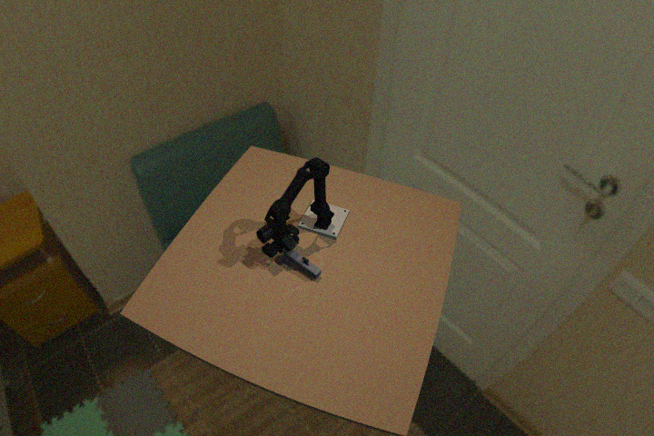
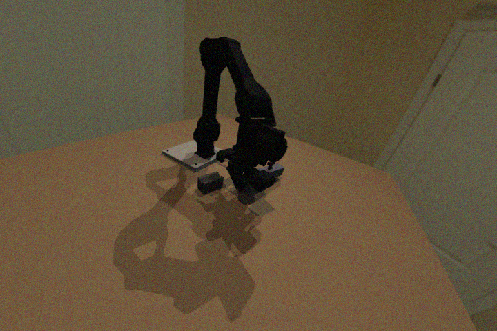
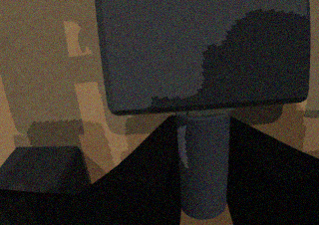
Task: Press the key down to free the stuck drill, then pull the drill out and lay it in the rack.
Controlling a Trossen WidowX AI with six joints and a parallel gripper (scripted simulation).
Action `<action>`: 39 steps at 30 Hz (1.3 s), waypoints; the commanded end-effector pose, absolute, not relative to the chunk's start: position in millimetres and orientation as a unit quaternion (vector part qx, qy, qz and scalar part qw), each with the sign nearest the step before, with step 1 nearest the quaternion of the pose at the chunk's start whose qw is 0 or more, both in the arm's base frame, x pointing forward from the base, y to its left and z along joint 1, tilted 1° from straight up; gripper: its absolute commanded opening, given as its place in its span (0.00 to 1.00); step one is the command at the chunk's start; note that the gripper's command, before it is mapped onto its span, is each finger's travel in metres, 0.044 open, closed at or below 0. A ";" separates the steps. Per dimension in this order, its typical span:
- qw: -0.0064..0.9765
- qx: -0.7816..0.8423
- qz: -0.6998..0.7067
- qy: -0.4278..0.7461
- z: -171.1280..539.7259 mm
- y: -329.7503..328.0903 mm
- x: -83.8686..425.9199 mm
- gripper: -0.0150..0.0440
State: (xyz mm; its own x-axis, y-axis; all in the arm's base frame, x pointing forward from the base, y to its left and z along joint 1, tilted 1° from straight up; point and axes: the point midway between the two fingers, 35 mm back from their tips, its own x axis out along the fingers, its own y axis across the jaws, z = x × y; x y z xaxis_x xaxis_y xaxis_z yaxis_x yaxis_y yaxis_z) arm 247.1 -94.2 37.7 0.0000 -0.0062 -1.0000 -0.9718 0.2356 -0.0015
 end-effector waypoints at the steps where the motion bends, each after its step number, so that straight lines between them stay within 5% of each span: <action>1: 0.555 -0.439 0.435 0.557 38.3 -94.3 247.1 0.25; 39: 0.552 -0.438 0.435 0.560 42.9 -138.1 237.2 0.25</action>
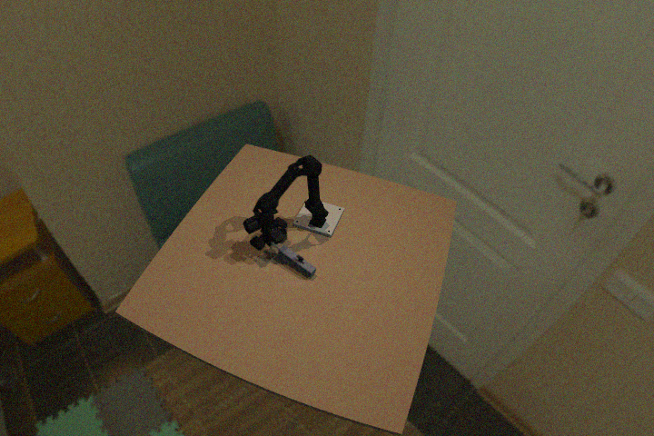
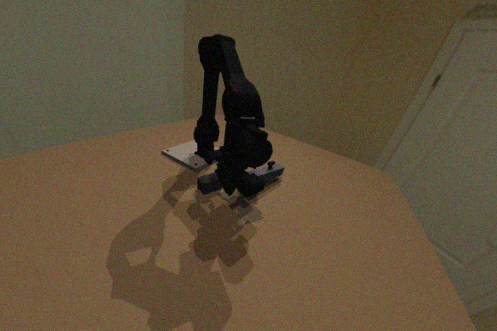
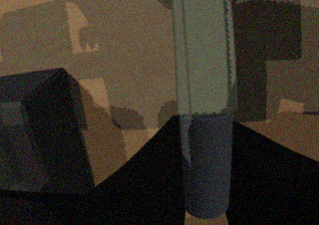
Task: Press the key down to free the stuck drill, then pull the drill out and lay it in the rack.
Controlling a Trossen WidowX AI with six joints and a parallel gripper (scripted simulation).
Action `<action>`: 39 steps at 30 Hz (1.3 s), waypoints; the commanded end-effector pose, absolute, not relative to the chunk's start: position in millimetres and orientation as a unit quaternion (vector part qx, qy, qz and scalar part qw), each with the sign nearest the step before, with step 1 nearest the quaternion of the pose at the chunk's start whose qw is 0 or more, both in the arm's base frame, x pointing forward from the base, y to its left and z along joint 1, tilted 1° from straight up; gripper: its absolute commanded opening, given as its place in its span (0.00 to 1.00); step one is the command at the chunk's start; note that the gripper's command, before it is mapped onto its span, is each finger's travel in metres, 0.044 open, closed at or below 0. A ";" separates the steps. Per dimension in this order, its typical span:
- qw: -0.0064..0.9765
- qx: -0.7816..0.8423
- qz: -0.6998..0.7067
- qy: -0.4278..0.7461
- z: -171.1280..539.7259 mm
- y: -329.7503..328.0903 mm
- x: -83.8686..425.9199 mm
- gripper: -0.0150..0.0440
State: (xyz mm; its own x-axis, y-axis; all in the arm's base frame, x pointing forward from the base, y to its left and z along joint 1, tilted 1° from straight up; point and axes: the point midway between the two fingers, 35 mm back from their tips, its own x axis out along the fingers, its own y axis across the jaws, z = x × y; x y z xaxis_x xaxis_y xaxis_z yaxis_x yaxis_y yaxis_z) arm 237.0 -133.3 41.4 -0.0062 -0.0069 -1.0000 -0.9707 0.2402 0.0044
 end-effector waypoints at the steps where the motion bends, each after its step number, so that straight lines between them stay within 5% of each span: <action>1: 0.554 -0.436 0.435 0.560 41.4 -133.3 237.0 0.30; 17: 0.552 -0.438 0.435 0.560 39.4 -129.7 237.8 1.00; 39: 0.553 -0.438 0.435 0.560 33.9 -118.8 240.6 1.00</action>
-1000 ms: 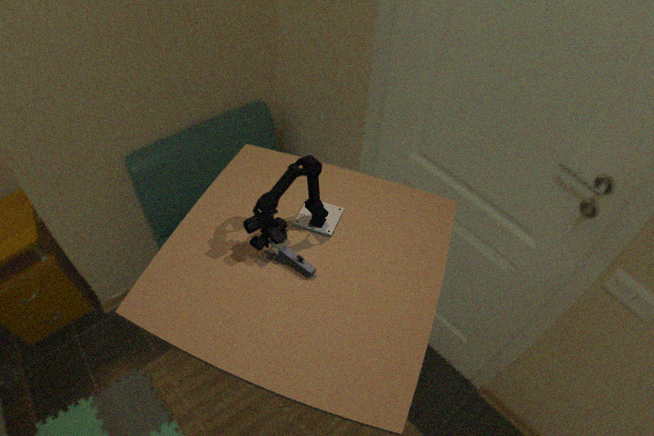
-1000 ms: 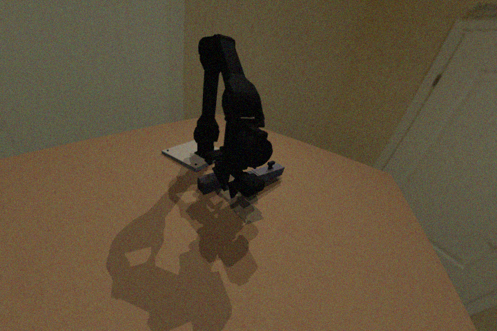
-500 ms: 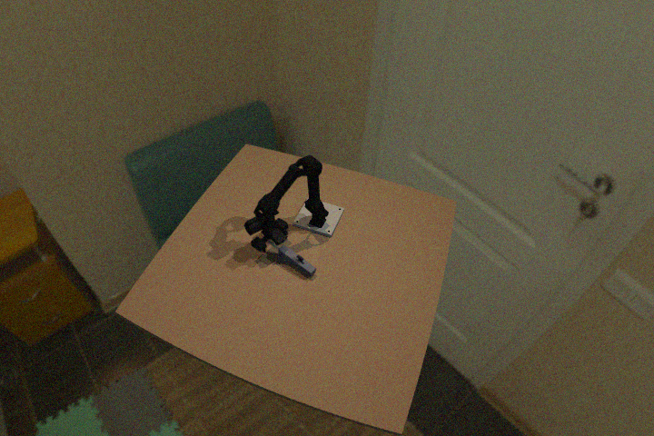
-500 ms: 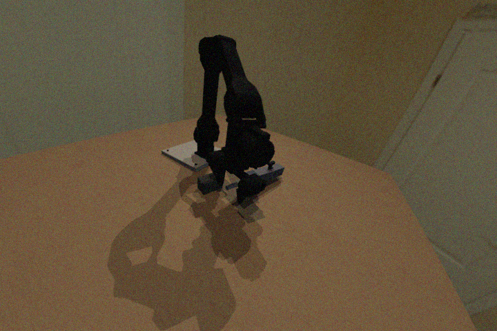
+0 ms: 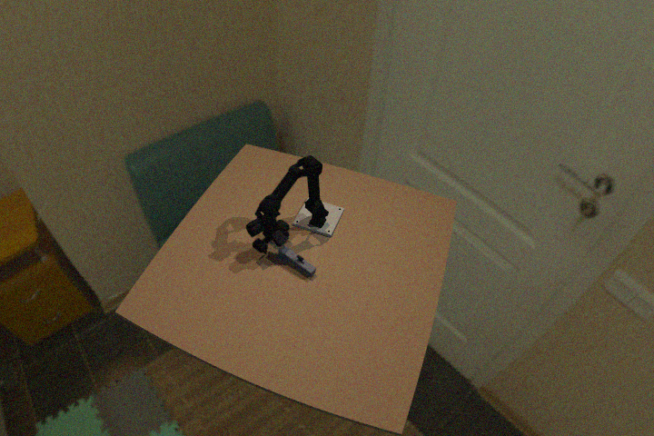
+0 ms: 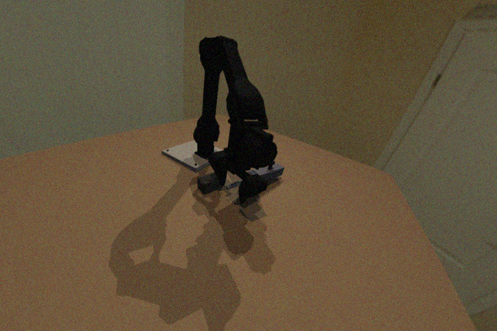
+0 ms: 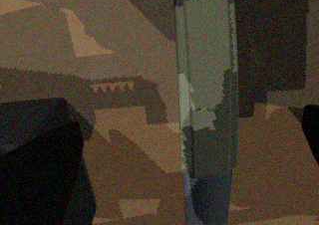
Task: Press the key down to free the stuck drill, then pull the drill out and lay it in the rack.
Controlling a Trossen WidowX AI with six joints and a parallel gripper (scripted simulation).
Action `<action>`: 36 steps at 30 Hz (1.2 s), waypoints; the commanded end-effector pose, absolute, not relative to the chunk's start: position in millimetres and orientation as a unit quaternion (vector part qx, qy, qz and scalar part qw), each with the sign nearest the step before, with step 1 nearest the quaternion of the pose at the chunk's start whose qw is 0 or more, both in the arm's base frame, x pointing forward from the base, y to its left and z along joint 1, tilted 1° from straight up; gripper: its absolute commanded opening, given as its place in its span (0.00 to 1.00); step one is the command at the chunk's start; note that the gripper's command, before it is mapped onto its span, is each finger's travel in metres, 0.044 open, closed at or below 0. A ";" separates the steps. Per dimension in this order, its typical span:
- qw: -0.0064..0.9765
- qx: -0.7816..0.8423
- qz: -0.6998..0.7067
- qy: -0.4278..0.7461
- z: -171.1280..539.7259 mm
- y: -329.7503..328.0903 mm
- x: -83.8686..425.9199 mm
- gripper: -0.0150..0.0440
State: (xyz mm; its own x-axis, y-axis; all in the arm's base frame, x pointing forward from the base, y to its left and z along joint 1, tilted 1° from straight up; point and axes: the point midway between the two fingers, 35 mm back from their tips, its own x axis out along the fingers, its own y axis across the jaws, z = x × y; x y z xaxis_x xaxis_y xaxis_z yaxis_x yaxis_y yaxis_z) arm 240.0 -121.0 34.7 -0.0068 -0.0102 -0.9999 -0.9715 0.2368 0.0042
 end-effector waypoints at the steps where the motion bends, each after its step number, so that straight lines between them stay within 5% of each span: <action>1: 0.553 -0.438 0.435 0.560 33.7 -118.4 240.7 1.00; 3: 0.553 -0.438 0.435 0.560 33.4 -117.7 240.9 1.00; 19: 0.551 -0.439 0.435 0.561 34.2 -120.0 240.3 0.29; 36: 0.553 -0.438 0.435 0.560 36.8 -119.7 239.9 0.25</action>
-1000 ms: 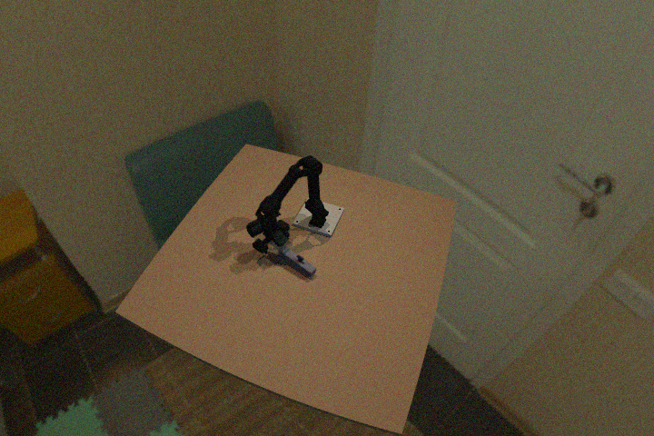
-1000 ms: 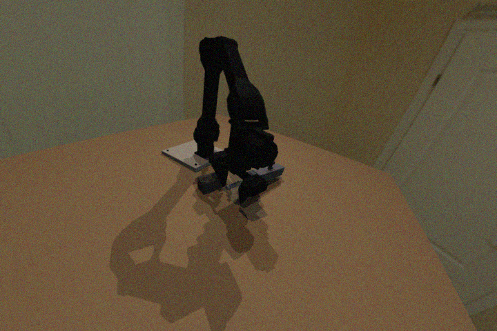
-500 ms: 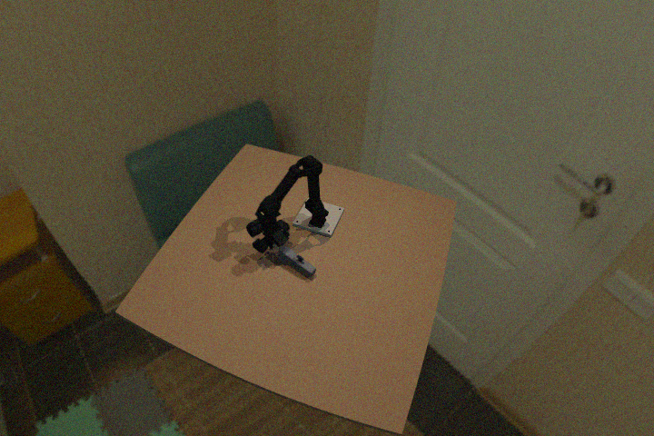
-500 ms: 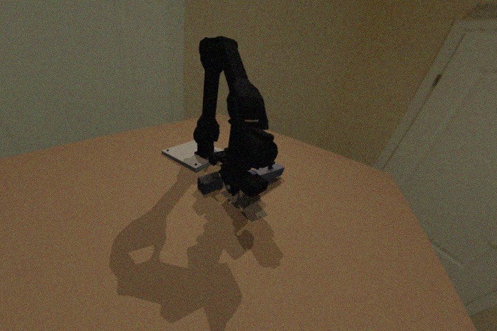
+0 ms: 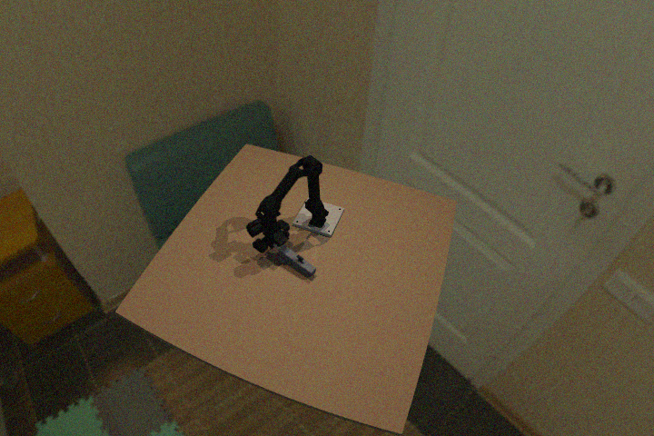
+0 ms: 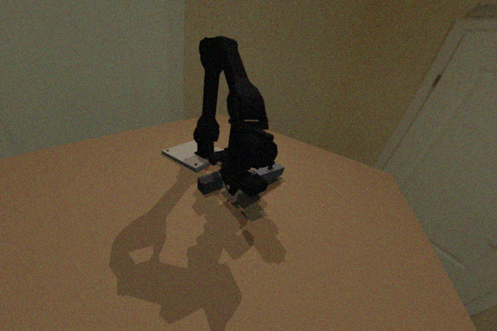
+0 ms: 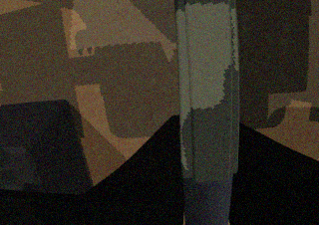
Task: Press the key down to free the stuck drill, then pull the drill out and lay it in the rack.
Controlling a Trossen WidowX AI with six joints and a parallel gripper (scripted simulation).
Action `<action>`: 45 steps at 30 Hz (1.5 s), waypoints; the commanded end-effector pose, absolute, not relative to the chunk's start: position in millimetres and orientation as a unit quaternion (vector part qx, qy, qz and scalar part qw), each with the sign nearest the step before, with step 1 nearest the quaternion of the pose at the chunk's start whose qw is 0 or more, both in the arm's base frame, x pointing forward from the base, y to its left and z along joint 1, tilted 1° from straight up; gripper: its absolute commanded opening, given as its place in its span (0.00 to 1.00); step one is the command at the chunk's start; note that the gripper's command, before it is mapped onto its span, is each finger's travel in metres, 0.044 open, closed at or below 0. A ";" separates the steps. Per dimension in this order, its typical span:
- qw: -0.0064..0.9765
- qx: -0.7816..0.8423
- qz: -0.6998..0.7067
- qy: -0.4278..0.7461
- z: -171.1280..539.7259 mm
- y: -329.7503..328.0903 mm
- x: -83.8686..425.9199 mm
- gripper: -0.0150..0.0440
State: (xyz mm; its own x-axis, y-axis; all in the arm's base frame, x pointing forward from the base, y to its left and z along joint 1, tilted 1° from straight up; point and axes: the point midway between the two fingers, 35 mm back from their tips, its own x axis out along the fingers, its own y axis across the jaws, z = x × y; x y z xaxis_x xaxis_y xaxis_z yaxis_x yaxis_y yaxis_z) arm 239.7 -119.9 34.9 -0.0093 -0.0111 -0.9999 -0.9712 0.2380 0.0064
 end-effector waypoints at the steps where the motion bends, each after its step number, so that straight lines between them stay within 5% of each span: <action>1: 0.553 -0.438 0.435 0.560 36.9 -119.7 239.9 0.25; 45: 0.552 -0.438 0.435 0.560 39.4 -138.1 235.6 0.25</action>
